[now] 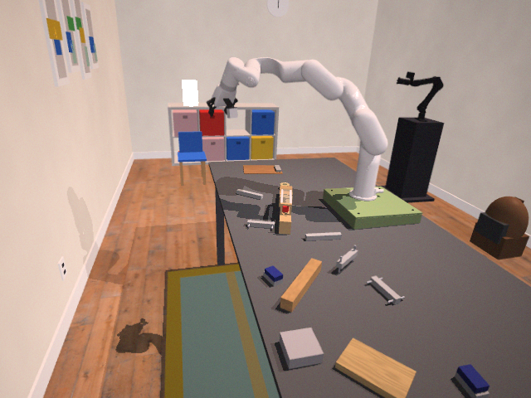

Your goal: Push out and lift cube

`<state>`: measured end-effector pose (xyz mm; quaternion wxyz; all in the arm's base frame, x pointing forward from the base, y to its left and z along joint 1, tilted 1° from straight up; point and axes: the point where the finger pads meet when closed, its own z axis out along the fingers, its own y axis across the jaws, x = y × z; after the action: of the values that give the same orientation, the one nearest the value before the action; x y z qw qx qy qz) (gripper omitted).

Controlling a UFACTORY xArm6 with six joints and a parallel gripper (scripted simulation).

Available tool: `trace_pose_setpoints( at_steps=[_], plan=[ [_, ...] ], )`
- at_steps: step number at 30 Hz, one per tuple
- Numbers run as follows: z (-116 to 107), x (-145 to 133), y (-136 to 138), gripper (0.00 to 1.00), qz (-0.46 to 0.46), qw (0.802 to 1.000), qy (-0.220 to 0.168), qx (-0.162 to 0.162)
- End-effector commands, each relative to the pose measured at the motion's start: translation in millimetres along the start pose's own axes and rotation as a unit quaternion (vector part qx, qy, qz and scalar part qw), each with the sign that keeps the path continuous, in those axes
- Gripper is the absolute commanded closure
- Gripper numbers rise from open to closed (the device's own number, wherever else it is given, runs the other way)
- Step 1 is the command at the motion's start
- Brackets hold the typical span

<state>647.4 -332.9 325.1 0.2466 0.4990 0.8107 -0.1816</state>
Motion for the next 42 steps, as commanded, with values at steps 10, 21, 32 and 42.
trace_pose_setpoints(
  at_steps=[10,21,32,42],
  plan=[
    [47,110,0,1.0,-0.101,0.987,0.125,-0.027],
    [75,210,-17,1.0,-0.158,0.962,0.215,-0.052],
    [87,291,-42,1.0,-0.193,0.936,0.286,-0.075],
    [88,302,-46,1.0,-0.197,0.932,0.295,-0.078]
  ],
)
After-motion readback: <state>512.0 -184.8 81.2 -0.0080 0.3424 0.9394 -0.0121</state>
